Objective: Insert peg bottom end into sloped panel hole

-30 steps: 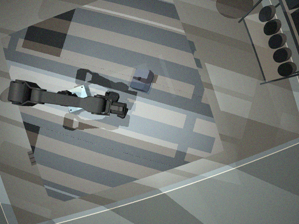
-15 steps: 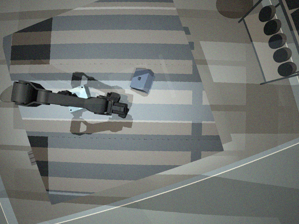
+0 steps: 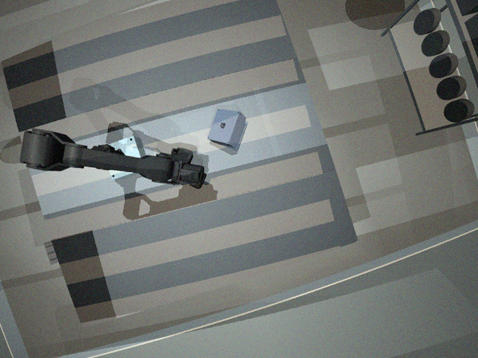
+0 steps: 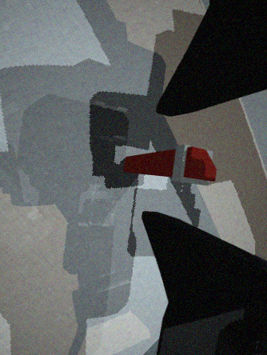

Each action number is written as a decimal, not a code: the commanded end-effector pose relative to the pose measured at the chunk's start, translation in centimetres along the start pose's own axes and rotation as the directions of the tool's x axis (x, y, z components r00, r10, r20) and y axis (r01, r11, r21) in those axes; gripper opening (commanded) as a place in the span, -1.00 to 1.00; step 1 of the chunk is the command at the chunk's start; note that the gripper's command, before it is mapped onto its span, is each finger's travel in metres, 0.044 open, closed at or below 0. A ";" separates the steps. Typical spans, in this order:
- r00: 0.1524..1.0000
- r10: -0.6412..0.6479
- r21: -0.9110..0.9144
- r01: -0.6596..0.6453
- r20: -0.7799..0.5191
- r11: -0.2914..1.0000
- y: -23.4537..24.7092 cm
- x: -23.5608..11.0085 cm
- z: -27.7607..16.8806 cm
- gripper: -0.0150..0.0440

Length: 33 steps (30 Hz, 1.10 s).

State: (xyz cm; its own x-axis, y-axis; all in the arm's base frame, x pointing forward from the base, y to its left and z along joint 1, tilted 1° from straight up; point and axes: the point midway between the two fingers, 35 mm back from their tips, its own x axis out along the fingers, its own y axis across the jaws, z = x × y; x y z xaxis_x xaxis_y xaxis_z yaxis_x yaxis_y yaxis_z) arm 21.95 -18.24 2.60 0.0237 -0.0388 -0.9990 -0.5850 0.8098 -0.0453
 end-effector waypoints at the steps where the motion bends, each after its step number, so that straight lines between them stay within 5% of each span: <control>1: 1.000 0.001 0.000 -0.001 0.000 1.000 0.0 0.0 0.0 0.20; 7: 1.000 0.001 0.000 -0.001 0.000 1.000 0.0 0.0 0.0 -0.33; 13: 1.000 0.001 0.000 -0.001 0.000 1.000 0.0 0.0 0.0 -0.47; 33: 1.000 0.004 0.003 -0.004 0.002 1.000 -0.3 -6.2 0.0 -0.49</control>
State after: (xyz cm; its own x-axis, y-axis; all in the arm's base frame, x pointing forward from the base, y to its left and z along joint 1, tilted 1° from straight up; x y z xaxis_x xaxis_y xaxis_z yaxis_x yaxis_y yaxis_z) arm 21.97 -18.24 7.63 0.0189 -0.0345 -0.9992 -0.5854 0.8098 -0.0391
